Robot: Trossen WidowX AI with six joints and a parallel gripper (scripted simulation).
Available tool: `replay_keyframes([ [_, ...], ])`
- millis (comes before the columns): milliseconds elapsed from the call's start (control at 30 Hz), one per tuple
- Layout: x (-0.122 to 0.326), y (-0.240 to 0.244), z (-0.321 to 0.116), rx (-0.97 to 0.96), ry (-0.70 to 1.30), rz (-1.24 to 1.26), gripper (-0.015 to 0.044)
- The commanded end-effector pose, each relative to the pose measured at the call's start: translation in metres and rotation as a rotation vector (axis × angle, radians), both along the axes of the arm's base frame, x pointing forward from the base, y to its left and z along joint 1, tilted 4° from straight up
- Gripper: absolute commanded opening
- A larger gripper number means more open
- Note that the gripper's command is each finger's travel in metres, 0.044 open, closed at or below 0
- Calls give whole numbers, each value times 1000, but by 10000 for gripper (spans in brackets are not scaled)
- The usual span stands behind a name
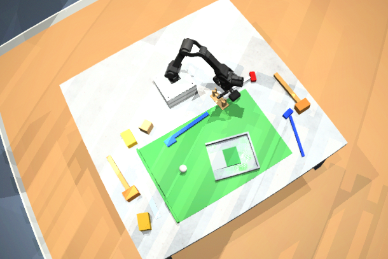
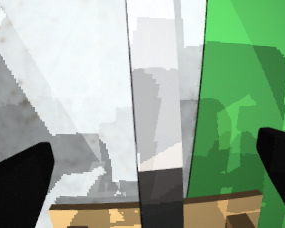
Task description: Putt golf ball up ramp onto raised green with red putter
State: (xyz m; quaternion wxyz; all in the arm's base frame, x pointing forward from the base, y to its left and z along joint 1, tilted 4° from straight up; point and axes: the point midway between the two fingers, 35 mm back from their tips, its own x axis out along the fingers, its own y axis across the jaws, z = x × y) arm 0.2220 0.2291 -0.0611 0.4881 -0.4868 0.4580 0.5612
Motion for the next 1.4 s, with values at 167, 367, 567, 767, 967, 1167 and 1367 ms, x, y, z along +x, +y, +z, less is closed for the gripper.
replay_keyframes([
  [167,-1,-2,-12,-5,-1,3,440],
  [367,-1,0,-9,0,0,0,282],
  [567,-1,0,-9,0,0,0,125],
  [767,-1,0,-9,0,0,0,26],
  [967,1,1,3,0,1,0,0],
  [1167,5,4,43,0,2,0,0],
  [1367,3,3,87,0,3,0,0],
])
